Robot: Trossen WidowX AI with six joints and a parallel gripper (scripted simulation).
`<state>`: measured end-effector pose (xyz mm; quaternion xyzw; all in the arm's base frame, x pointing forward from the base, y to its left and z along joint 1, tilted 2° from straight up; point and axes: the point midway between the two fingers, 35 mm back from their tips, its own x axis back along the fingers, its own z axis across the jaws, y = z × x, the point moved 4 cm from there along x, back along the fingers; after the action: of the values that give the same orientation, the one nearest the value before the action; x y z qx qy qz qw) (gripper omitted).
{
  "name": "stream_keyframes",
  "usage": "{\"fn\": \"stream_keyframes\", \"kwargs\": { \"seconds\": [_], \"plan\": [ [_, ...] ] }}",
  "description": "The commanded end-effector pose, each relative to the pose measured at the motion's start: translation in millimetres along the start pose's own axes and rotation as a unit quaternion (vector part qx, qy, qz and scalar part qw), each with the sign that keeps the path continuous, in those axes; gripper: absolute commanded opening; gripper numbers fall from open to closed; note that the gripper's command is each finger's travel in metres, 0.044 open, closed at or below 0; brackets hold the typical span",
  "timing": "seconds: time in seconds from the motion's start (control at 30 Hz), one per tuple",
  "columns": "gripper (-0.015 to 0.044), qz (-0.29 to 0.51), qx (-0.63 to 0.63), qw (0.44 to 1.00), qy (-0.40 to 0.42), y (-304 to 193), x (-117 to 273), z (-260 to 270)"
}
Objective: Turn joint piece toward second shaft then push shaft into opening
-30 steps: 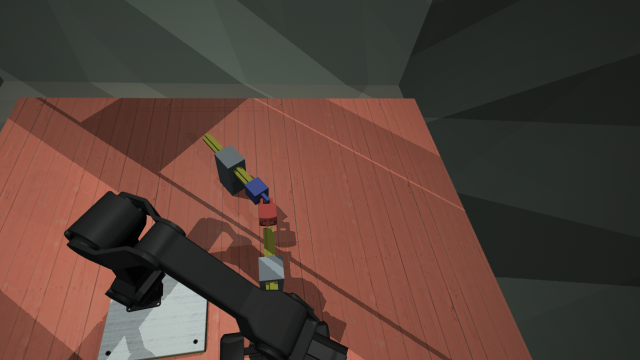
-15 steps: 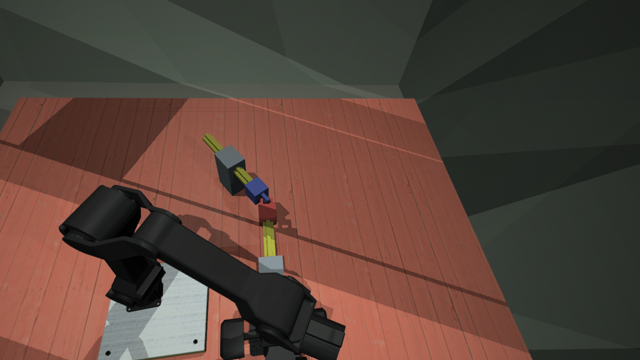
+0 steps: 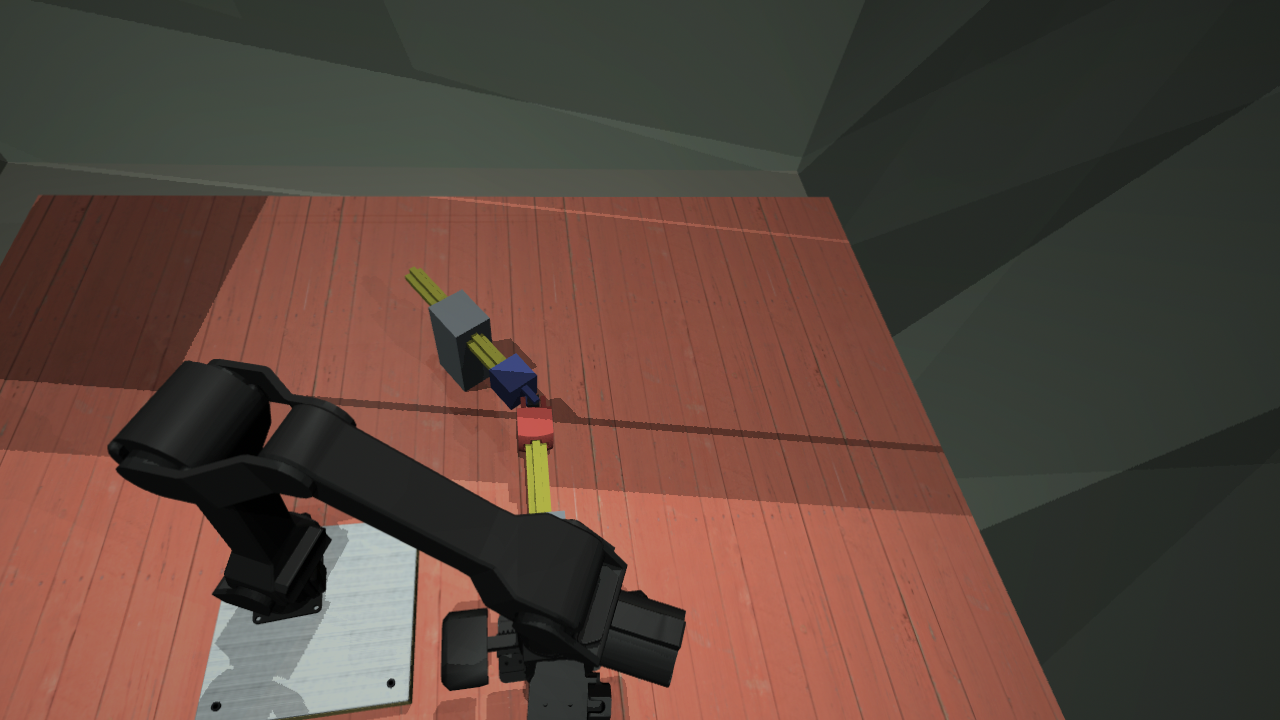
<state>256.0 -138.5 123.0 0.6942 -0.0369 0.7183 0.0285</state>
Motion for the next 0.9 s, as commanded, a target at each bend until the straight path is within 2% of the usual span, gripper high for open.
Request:
{"fn": "stream_keyframes", "kwargs": {
  "seconds": [0.0,0.43,0.53,0.7,0.87],
  "plan": [
    [0.0,0.0,0.0,1.0,0.003,-7.1,-0.6,-0.1],
    [0.0,0.0,-0.001,1.0,0.0,-4.7,0.0,0.0],
    [0.0067,0.0,-0.001,1.0,0.0,-4.7,0.0,0.0],
    [0.0067,0.0,-0.001,1.0,0.0,-4.7,0.0,0.0],
    [0.0198,0.0,-0.001,1.0,0.0,-4.7,0.0,0.0]
  ]
}}
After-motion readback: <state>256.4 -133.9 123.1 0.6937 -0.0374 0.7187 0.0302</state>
